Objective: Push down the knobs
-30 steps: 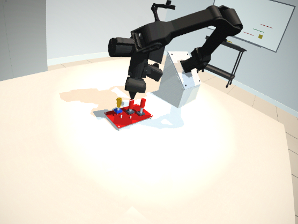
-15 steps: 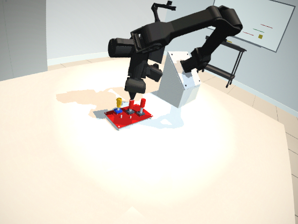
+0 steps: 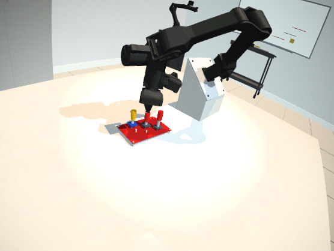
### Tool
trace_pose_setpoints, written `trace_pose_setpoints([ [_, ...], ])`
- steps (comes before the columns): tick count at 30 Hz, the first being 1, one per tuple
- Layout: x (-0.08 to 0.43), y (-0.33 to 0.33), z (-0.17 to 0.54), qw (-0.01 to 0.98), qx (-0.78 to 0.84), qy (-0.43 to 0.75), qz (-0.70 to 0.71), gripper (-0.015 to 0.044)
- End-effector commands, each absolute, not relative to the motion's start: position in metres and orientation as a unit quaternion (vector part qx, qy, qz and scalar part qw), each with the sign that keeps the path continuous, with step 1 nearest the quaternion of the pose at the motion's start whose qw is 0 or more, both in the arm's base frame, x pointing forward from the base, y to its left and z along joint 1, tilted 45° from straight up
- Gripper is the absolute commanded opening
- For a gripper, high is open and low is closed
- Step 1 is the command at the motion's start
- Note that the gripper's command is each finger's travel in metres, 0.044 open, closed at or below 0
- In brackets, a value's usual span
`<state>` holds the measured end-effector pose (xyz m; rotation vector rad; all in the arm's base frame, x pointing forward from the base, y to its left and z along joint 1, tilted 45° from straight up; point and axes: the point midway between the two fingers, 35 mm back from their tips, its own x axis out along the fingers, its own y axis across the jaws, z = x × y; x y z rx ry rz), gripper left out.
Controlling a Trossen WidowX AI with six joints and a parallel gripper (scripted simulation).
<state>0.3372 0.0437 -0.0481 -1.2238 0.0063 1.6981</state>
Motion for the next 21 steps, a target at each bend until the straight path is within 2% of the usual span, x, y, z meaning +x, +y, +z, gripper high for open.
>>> trace_pose_setpoints([
  [1,0.3369,0.0452,-0.0497,0.503,-0.503,0.003,0.703,0.0000],
  [21,0.3369,0.0453,-0.0498,0.503,-0.503,0.003,0.703,0.0000],
])
